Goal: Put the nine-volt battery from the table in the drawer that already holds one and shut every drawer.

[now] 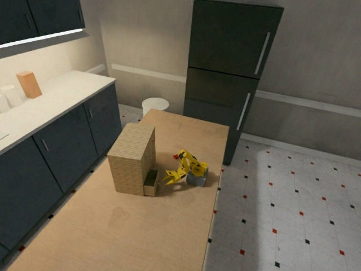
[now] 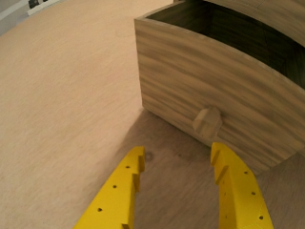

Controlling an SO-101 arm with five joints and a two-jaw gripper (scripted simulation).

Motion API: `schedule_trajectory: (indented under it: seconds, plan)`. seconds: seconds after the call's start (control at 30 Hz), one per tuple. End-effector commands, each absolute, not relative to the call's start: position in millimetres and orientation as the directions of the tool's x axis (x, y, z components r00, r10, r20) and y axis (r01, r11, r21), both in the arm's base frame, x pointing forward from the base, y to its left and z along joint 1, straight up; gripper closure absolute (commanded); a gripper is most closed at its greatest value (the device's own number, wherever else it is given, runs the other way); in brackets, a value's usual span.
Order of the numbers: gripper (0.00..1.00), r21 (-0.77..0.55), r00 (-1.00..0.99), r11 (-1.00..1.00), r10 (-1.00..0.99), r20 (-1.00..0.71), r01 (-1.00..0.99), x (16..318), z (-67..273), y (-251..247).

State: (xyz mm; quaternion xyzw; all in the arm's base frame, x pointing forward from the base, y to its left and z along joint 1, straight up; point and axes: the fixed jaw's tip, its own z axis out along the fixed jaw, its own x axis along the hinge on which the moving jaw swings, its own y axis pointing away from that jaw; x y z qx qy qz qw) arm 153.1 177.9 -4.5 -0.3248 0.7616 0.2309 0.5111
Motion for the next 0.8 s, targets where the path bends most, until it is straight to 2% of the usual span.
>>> schedule_trajectory:
  seconds: [0.0, 0.77]
  plan:
    - [0.79, 0.013, -0.240, 0.688, -0.235, -0.942, -0.726, 155.1, -3.4, 176.6]
    - [0.79, 0.013, -0.242, 0.692, -0.234, -0.942, -0.721, 156.2, -4.0, 175.5]
